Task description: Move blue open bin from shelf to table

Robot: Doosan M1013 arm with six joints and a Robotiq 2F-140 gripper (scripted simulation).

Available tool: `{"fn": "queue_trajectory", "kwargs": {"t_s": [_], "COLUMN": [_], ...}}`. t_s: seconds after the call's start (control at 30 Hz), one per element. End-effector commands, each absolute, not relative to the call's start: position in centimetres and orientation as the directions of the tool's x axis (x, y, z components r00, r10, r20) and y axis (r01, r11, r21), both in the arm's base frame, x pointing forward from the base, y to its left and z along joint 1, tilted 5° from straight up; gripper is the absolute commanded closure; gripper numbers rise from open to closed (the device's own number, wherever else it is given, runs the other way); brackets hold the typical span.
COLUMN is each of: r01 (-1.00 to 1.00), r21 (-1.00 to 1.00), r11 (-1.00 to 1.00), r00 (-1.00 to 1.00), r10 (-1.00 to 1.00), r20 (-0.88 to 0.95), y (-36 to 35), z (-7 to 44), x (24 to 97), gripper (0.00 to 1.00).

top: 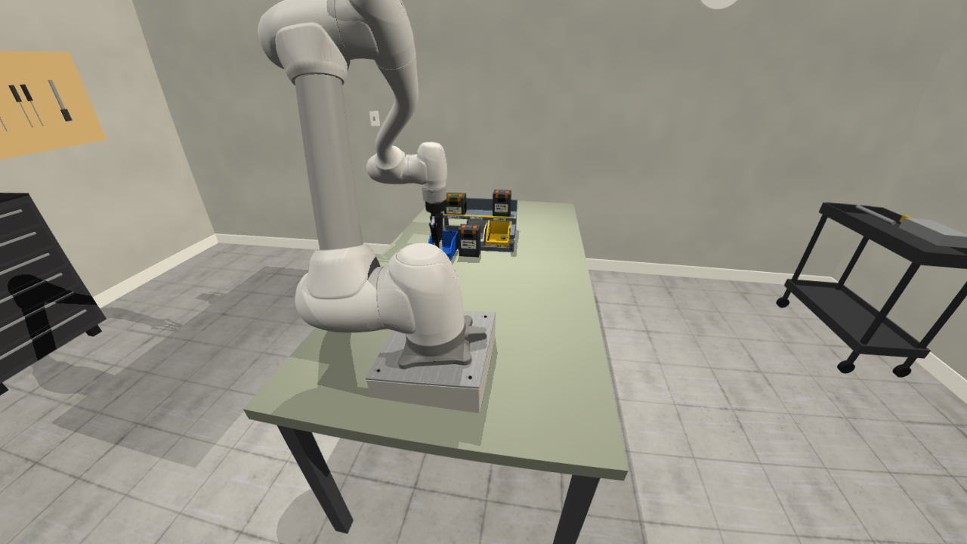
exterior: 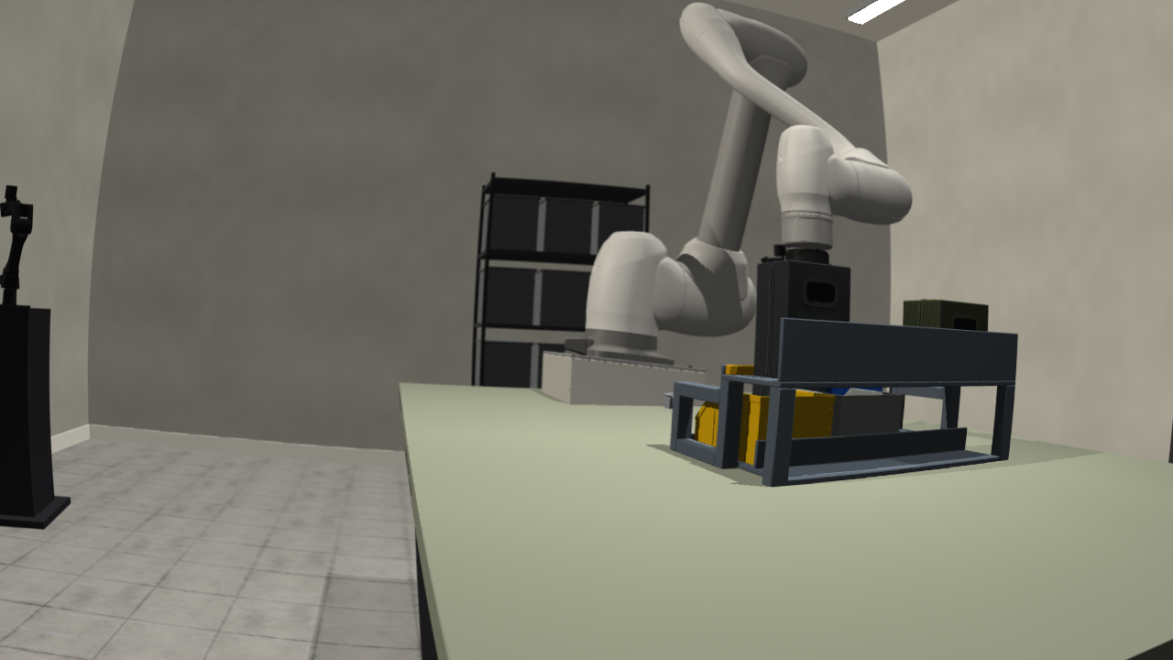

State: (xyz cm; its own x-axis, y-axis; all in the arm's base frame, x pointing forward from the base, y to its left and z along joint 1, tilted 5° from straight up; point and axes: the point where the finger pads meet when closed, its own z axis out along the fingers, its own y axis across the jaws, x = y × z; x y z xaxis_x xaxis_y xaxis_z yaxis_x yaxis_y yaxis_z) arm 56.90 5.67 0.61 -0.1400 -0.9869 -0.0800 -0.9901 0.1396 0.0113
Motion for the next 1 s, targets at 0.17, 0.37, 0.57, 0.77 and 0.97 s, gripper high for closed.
{"fn": "queue_trajectory", "kwargs": {"t_s": [0.17,0.37,0.57,0.77,0.97], "r01": [-0.99,-0.99,-0.99,-0.99,-0.99], "r21": [0.011,0.011,0.011,0.011,0.011], "r11": [0.14,0.14,0.14,0.14,0.14], "r00": [-0.14,-0.14,-0.14,-0.14,-0.14], "r10": [-0.987,-0.987,-0.987,-0.987,-0.987], "r20": [-0.08,-0.08,-0.08,-0.08,-0.08], "y": [5.7,5.7,5.7,5.7,5.8], "z": [0.6,-0.2,-0.2,-0.2,-1.0], "x": [56.9,56.9,56.9,56.9,56.9], "gripper": [1.0,1.0,1.0,1.0,1.0]}}
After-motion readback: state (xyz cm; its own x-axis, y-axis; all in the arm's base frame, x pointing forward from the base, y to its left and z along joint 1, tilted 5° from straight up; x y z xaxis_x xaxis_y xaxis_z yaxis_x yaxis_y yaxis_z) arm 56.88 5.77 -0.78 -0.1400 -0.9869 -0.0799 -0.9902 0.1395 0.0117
